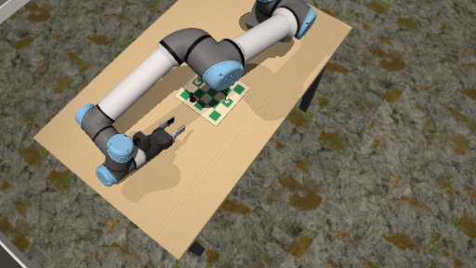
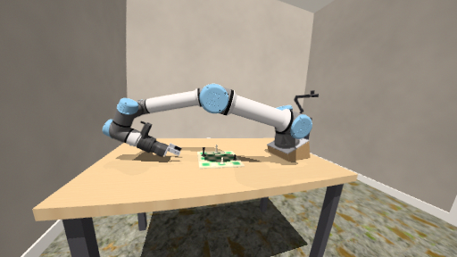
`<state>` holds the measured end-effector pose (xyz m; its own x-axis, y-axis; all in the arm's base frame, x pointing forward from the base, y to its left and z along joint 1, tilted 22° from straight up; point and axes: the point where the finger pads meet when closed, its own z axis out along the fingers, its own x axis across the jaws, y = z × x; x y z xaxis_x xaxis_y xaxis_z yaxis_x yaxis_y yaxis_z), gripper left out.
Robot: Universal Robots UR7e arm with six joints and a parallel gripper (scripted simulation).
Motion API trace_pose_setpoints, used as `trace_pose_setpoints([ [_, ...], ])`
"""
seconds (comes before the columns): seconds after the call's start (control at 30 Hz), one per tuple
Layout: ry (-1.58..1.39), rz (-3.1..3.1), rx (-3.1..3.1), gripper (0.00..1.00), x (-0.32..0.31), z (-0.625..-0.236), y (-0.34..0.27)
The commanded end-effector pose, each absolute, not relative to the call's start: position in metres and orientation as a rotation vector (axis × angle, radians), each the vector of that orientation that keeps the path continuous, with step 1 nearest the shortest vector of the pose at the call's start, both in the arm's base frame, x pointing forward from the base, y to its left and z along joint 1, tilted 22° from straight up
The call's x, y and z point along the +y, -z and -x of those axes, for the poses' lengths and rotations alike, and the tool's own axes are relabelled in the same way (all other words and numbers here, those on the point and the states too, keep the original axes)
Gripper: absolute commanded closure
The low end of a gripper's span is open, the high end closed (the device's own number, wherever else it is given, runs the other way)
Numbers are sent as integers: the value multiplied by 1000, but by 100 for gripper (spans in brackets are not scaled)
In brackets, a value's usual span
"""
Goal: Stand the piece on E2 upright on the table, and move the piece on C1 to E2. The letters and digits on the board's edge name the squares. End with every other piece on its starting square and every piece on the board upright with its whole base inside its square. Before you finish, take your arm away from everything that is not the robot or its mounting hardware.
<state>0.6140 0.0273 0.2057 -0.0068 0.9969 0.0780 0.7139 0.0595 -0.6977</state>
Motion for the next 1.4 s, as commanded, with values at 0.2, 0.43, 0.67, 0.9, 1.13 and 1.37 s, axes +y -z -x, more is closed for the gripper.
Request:
trace_pose_setpoints([
  [0.2, -646, 1709, -1777, 0, 27, -614, -207],
  [0.43, -646, 1709, -1777, 0, 27, -614, -207],
  [0.67, -646, 1709, -1777, 0, 27, -614, -207],
  [0.9, -646, 1709, -1777, 0, 27, -614, -207],
  [1.13, -646, 1709, -1777, 0, 27, -614, -207],
  [1.37, -646, 1709, -1777, 0, 27, -612, -210],
])
